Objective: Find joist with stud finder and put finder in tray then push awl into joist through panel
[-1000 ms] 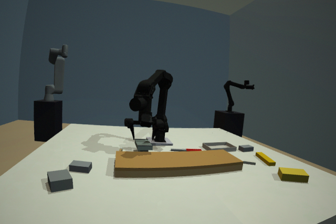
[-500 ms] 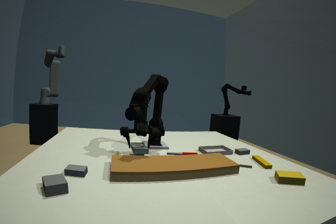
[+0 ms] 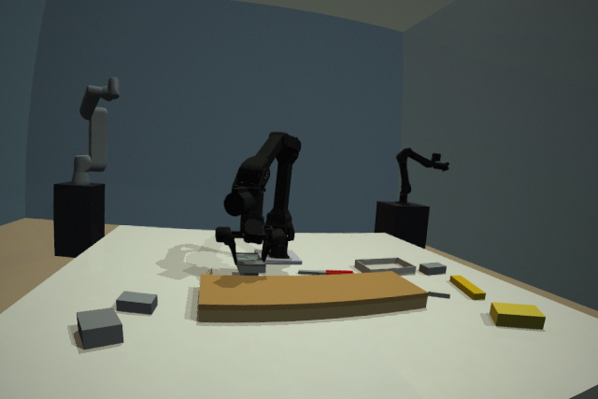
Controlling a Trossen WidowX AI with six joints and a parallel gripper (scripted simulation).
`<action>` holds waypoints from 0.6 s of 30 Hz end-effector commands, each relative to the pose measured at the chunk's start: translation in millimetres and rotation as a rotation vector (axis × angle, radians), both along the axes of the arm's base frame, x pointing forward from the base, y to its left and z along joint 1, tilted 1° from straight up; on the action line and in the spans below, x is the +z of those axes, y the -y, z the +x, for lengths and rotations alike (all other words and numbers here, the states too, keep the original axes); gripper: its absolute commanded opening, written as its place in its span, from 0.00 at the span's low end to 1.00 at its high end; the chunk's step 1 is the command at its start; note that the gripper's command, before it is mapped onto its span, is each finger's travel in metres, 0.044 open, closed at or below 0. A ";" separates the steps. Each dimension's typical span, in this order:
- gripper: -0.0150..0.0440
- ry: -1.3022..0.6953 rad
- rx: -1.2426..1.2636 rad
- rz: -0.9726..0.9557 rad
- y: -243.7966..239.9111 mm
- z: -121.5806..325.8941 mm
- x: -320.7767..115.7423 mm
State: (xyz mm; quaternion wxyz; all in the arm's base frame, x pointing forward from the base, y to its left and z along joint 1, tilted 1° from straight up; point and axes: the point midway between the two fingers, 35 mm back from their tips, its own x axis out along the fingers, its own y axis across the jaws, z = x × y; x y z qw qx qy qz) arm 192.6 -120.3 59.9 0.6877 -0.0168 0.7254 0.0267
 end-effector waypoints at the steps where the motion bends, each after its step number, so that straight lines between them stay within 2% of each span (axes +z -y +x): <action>1: 0.71 -0.003 0.002 -0.003 0.4 -0.4 -0.8; 2: 0.70 -0.003 0.002 -0.003 0.4 -0.4 -0.8; 12: 0.25 -0.003 0.002 -0.003 0.9 -0.1 10.9; 18: 0.25 -0.003 0.002 -0.003 1.1 -0.2 20.5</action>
